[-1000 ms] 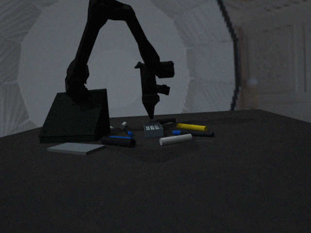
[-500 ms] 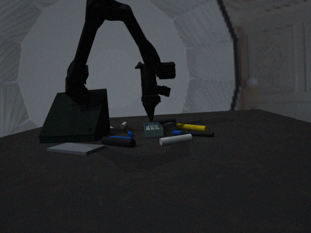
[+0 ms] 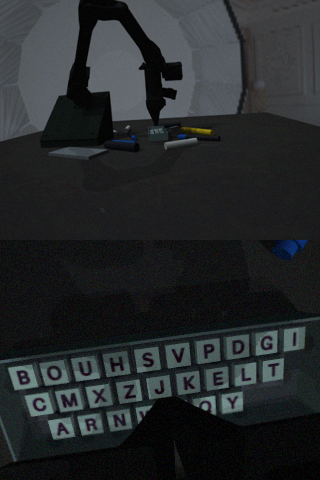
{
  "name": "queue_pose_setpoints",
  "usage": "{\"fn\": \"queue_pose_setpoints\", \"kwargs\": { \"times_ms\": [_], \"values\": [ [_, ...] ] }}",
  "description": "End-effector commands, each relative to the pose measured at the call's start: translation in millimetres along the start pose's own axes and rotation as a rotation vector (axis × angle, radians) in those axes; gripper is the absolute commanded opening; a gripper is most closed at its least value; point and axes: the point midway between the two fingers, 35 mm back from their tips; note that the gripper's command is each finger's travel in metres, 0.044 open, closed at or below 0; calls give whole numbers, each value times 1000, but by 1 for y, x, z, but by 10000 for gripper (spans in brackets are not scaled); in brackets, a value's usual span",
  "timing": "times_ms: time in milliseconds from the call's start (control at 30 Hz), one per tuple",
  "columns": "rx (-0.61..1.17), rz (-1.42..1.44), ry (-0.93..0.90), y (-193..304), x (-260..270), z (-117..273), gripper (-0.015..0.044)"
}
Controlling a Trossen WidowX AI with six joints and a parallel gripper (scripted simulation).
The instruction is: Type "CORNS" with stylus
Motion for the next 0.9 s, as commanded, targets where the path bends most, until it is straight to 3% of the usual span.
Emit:
{"fn": "queue_pose_setpoints", "kwargs": {
  "times_ms": [0, 200, 667, 867],
  "values": [
    [-3, 1, 2, -1, -5, 1, 0],
    [-3, 1, 5, -10, -61, 1, 0],
    [-3, 1, 5, -10, -61, 1, 0],
    [-1, 2, 4, 22, -41, 0, 0]
  ]
}}
Point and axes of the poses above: the point midway between the two fingers, 35 mm back from their tips, its own z axis back along the fingers, its own x axis across the jaws, y = z × x, and after that the axes turned 9 degrees about -z, right-handed
